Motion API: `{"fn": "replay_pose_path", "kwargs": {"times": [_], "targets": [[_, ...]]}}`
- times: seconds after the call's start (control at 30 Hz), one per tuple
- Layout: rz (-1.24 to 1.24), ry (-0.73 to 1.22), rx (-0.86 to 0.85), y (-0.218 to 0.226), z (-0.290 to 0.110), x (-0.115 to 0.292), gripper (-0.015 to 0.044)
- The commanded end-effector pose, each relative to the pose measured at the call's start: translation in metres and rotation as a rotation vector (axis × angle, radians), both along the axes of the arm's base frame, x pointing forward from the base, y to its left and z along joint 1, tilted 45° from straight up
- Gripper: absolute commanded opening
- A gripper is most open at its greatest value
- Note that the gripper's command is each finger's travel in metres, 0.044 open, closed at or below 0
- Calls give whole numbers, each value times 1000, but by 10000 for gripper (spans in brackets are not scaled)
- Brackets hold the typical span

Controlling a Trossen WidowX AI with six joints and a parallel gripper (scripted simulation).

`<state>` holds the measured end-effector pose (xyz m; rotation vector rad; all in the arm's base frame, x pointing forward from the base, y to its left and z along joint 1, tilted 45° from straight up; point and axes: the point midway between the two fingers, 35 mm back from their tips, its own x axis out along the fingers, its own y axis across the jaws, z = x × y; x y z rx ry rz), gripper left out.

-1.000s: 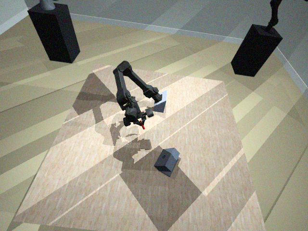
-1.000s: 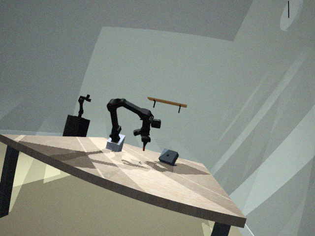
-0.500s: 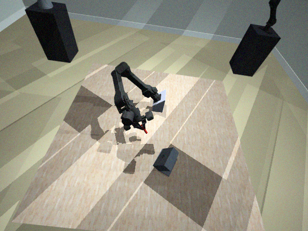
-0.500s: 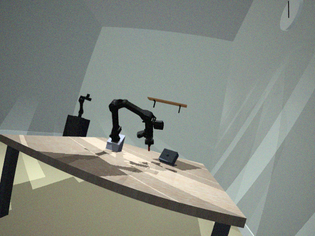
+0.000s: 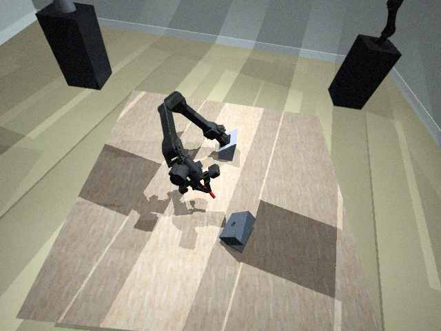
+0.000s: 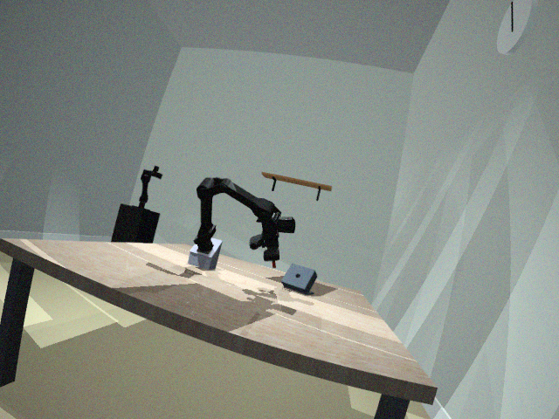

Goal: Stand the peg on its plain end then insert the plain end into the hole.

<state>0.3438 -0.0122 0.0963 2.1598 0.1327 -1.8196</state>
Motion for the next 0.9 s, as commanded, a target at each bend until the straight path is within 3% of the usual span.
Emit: {"fn": "replay_pose_path", "kwargs": {"times": [0.0,0.87], "targets": [[-9,-21,40,2,-2,9,0],[-12,-136,232,16,-10,56,0]]}}
